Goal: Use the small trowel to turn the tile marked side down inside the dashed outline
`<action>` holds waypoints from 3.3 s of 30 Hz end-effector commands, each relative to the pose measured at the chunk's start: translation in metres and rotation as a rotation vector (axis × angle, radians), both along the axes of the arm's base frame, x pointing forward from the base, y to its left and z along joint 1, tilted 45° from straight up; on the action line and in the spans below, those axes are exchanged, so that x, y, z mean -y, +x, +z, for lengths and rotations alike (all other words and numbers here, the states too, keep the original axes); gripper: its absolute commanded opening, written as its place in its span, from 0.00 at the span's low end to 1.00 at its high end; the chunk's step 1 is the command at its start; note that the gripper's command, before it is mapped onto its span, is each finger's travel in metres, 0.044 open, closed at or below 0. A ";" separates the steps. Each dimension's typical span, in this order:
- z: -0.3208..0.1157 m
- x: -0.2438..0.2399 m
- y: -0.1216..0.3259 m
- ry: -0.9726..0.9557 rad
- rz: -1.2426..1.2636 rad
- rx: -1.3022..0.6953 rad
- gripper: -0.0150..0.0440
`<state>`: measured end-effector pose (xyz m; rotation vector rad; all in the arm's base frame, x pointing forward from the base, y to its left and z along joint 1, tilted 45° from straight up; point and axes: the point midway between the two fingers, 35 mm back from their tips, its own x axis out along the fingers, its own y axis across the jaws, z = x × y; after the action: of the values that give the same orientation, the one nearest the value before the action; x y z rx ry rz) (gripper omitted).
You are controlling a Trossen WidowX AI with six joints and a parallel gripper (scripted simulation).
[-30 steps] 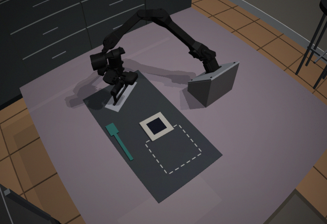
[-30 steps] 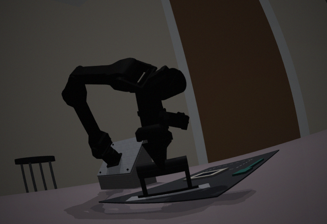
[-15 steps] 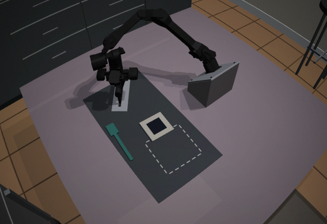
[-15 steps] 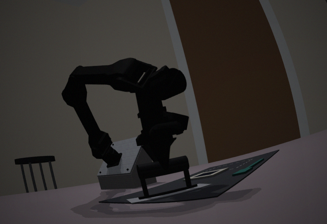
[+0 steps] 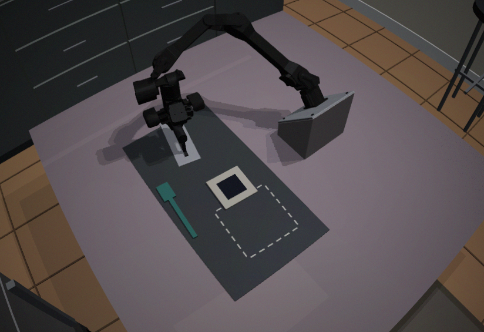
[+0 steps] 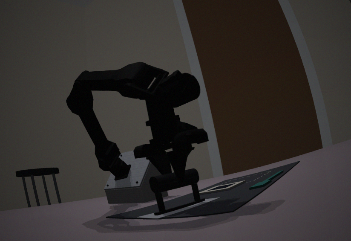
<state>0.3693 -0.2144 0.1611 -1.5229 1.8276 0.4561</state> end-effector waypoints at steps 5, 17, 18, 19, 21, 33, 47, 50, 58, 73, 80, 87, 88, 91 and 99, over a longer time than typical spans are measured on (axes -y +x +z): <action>-0.002 0.001 -0.001 0.016 0.169 -0.179 0.47; -0.002 0.001 -0.001 0.021 0.222 -0.232 0.56; -0.002 0.001 -0.001 0.021 0.222 -0.232 0.61; -0.002 0.001 -0.001 0.021 0.222 -0.232 0.65; -0.002 0.001 -0.001 0.021 0.222 -0.232 0.71; -0.002 0.001 -0.001 0.021 0.222 -0.232 0.71; 0.030 -0.031 -0.002 0.021 0.237 -0.248 0.71; 0.030 -0.031 -0.002 0.021 0.237 -0.248 0.71; 0.031 -0.029 0.003 0.020 0.185 -0.194 0.71; 0.015 -0.013 0.002 0.019 0.185 -0.194 0.71; 0.007 -0.005 0.001 0.019 0.185 -0.194 0.71; 0.000 0.002 0.000 0.018 0.185 -0.194 0.71; 0.000 0.003 0.000 0.018 0.185 -0.194 0.71; 0.000 0.003 0.000 0.018 0.185 -0.194 0.58; 0.000 0.003 0.000 0.018 0.185 -0.194 0.47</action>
<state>0.3695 -0.2173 0.1621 -1.6939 1.8341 0.7238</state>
